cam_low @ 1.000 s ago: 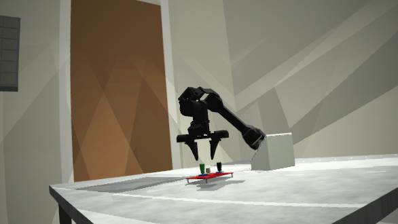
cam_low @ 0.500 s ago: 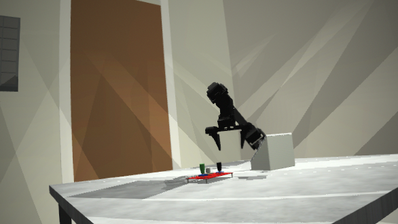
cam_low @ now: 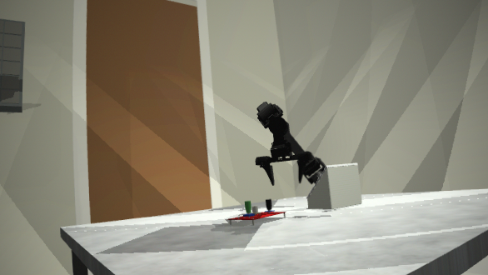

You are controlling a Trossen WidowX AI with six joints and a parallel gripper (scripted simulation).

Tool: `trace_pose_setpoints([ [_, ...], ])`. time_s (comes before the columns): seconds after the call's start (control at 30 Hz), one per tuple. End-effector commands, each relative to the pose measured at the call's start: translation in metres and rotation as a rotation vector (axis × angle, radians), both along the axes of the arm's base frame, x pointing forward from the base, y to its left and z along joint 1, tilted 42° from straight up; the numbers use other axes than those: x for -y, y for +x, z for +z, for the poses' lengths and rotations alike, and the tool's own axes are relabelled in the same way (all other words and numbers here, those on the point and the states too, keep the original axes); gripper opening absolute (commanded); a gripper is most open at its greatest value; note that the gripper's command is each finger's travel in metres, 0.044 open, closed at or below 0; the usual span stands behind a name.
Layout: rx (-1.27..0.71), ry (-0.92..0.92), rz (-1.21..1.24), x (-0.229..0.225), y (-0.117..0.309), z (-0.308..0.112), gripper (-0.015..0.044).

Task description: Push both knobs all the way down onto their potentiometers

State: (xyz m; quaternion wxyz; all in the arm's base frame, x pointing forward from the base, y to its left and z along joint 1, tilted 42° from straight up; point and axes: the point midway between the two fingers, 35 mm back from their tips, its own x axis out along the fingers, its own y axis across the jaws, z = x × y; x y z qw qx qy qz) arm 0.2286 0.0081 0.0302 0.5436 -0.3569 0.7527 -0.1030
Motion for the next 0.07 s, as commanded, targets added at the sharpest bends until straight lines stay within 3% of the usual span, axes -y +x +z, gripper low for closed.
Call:
trace_pose_setpoints([
  [0.0, 0.002, 0.003, -0.006, -0.0002, -0.0016, -0.0003, 0.0440],
  [0.03, 0.002, 0.003, -0.006, -0.0002, -0.0016, -0.0003, 0.0440],
])
